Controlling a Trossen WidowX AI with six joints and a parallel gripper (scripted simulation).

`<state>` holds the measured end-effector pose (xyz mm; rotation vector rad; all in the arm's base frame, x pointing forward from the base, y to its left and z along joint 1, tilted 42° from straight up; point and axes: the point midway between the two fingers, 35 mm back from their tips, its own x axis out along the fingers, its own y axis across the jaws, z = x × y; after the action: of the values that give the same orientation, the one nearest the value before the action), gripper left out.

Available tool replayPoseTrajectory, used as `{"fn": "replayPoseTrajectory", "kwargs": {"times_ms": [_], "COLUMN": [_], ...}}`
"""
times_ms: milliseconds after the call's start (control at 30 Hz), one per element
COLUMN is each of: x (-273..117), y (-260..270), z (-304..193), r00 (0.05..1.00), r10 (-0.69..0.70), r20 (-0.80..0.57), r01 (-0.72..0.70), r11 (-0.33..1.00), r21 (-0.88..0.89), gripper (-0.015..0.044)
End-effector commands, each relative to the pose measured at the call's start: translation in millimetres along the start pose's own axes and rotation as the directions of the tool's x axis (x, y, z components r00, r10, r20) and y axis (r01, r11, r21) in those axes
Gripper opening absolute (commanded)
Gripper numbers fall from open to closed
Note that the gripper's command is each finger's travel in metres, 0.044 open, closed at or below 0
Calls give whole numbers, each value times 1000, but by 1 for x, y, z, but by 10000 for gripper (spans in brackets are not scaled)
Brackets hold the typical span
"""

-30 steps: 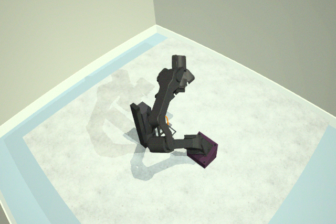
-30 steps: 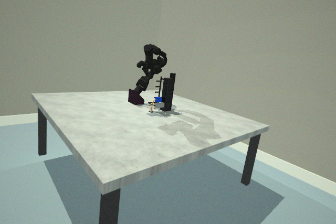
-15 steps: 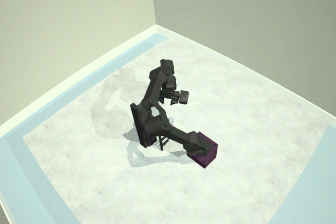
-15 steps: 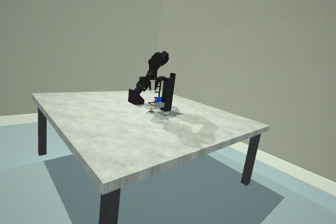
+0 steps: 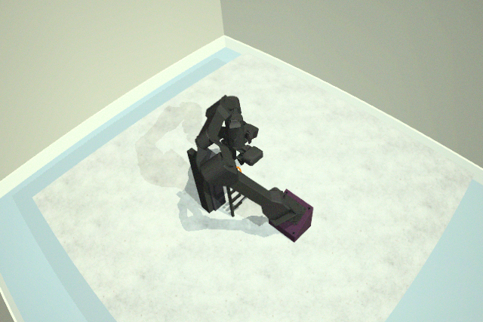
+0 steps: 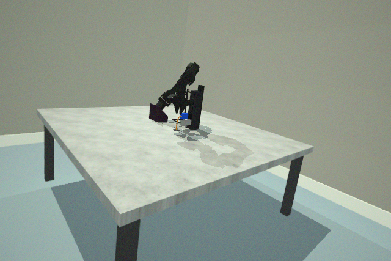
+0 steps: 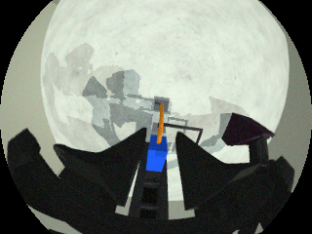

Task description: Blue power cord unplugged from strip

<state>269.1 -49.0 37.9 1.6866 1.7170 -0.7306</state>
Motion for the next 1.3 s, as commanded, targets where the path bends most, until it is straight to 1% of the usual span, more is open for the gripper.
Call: {"fn": "replayPoseTrajectory", "kwargs": {"times_ms": [0,800,1267], "x": [-1,0,12], "y": [0,1,1], "z": [0,-38,-39], "r00": [1000,1000,1000], "r10": [-3,-3,-3], "r20": [5,3,2], "r01": [3,3,3], "r11": [1000,1000,1000], "r21": [13,13,13], "gripper": [160,160,160]}}
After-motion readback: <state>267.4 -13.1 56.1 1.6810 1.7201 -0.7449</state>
